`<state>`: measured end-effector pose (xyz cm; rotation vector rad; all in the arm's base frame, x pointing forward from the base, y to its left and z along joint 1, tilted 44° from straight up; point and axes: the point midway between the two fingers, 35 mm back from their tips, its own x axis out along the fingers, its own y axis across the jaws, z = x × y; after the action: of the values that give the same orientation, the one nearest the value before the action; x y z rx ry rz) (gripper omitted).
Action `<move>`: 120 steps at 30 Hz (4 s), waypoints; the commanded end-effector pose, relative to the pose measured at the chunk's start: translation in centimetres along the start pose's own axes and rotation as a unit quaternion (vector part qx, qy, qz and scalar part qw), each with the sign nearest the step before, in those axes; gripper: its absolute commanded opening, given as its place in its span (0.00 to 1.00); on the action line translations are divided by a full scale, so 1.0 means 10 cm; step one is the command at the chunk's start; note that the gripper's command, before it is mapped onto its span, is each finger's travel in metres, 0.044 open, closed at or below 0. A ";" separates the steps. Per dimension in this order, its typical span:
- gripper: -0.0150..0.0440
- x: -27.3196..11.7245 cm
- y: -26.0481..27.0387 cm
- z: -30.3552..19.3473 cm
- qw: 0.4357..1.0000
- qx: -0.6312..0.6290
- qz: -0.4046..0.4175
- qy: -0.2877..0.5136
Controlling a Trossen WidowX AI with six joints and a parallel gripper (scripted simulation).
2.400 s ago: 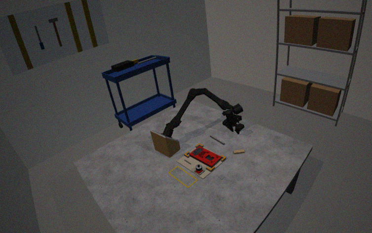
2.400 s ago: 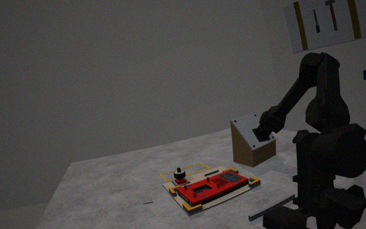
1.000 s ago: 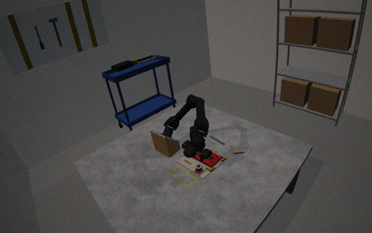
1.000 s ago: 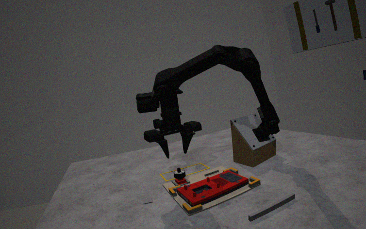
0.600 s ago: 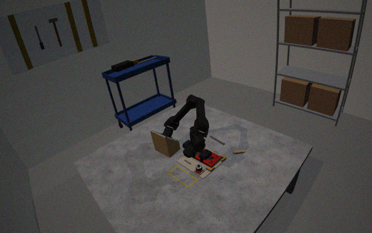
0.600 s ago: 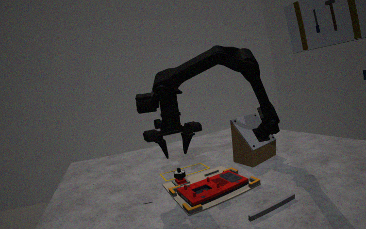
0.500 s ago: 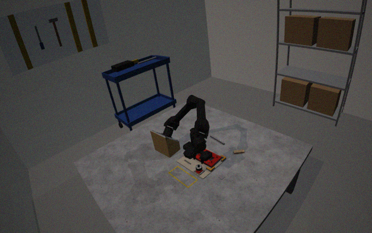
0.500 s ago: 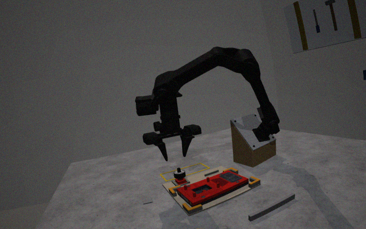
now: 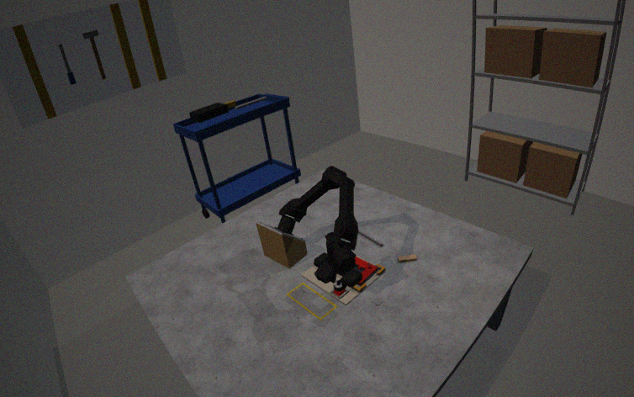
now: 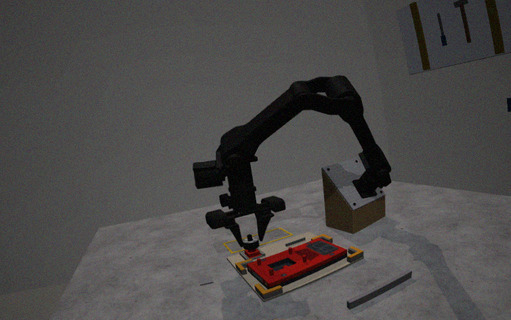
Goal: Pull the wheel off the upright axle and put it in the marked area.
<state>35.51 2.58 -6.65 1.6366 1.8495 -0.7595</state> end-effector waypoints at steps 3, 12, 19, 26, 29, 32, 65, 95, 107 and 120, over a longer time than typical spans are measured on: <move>0.59 -0.01 0.00 0.00 1.000 -0.001 0.001 0.000; 0.39 -0.01 0.00 0.00 1.000 -0.001 0.001 0.000; 0.25 -0.03 0.01 0.00 1.000 -0.001 0.001 0.000; 0.25 -0.06 0.01 0.00 1.000 -0.001 0.001 0.000; 0.25 -0.07 0.01 0.00 1.000 0.000 0.002 0.000; 0.25 -0.08 0.01 0.00 1.000 0.000 0.002 0.000; 0.25 -0.18 0.01 0.00 1.000 0.001 0.004 0.000; 0.25 -0.28 0.00 0.01 1.000 0.002 0.005 0.000; 0.25 -0.32 0.00 0.01 1.000 0.002 0.006 0.000; 0.25 -0.37 0.00 0.01 1.000 0.003 0.006 0.000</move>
<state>35.77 0.20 -4.18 1.6541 1.8421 -0.7627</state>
